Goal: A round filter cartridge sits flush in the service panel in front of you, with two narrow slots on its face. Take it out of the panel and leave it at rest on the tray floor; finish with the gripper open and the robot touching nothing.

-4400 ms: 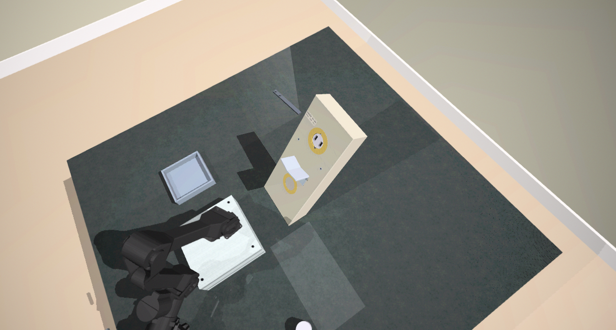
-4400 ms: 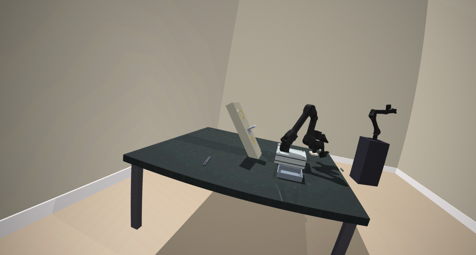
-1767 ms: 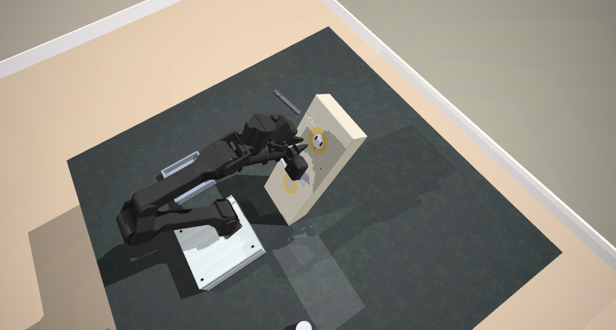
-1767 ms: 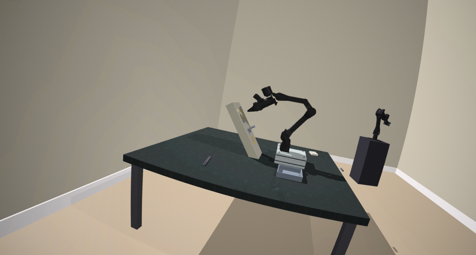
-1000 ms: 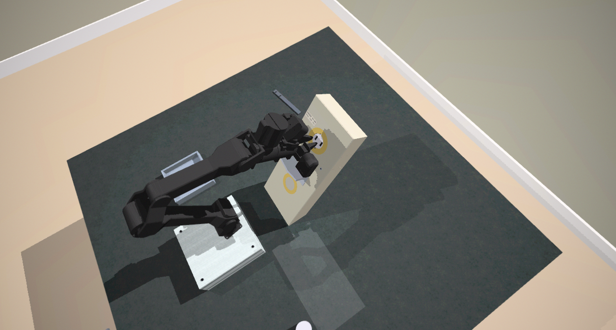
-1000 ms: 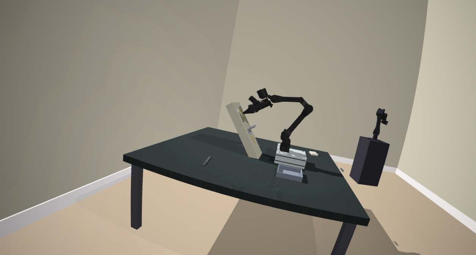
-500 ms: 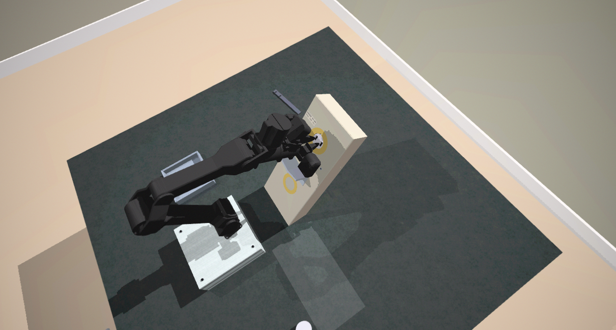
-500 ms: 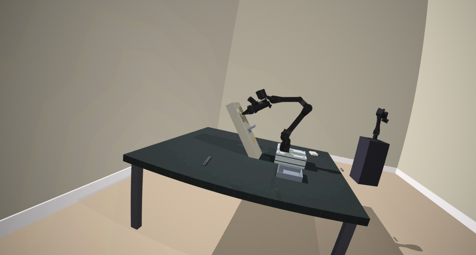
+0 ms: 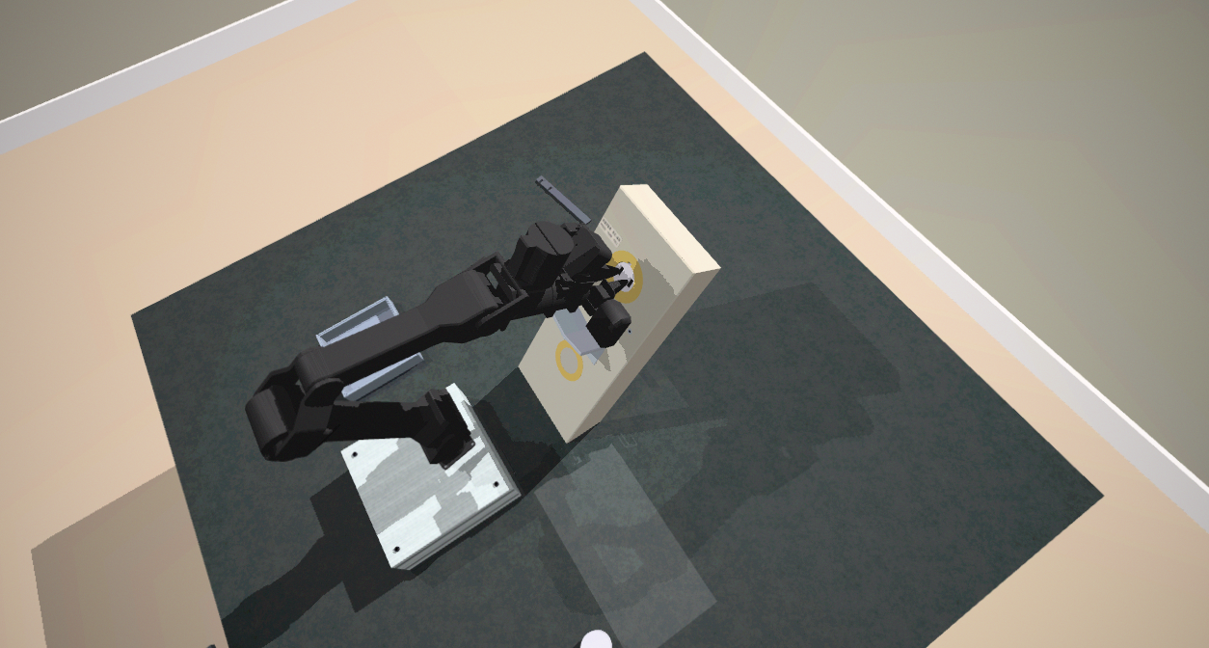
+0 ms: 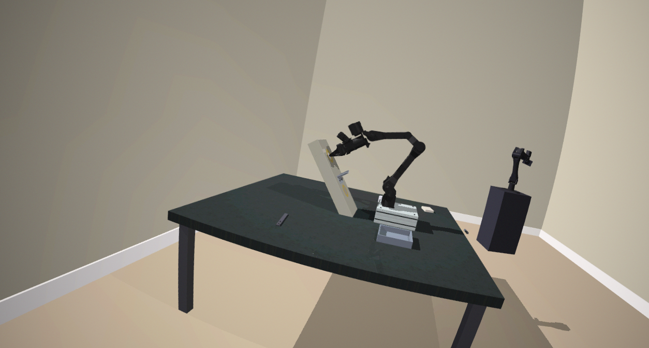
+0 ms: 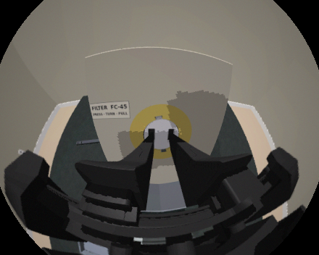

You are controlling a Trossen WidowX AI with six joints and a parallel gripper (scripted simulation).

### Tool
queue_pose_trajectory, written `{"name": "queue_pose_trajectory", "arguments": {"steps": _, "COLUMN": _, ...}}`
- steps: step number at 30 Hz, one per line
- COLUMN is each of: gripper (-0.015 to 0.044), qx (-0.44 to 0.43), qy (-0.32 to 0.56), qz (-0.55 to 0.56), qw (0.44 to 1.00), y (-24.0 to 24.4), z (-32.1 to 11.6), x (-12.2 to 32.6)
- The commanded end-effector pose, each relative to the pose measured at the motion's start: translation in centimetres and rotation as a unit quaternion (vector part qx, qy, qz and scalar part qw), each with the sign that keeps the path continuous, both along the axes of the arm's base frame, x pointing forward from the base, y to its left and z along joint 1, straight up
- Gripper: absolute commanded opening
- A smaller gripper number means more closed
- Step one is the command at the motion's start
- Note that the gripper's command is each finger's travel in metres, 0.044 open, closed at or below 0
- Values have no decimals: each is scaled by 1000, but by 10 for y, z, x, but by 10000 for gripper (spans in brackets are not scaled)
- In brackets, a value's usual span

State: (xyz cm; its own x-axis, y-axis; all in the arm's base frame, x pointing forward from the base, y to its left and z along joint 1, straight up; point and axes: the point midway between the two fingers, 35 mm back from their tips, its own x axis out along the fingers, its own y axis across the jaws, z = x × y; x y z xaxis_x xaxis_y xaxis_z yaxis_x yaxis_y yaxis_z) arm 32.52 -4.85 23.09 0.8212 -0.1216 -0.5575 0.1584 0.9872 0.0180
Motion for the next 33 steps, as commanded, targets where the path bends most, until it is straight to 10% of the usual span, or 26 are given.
{"name": "queue_pose_trajectory", "arguments": {"steps": 1, "gripper": 95, "qx": 0, "qy": -1, "qz": -1, "qw": 1000, "y": 0, "z": 0, "x": 1}}
{"name": "queue_pose_trajectory", "arguments": {"steps": 33, "gripper": 95, "qx": 0, "qy": -1, "qz": -1, "qw": 1000, "y": -2, "z": -8, "x": 11}}
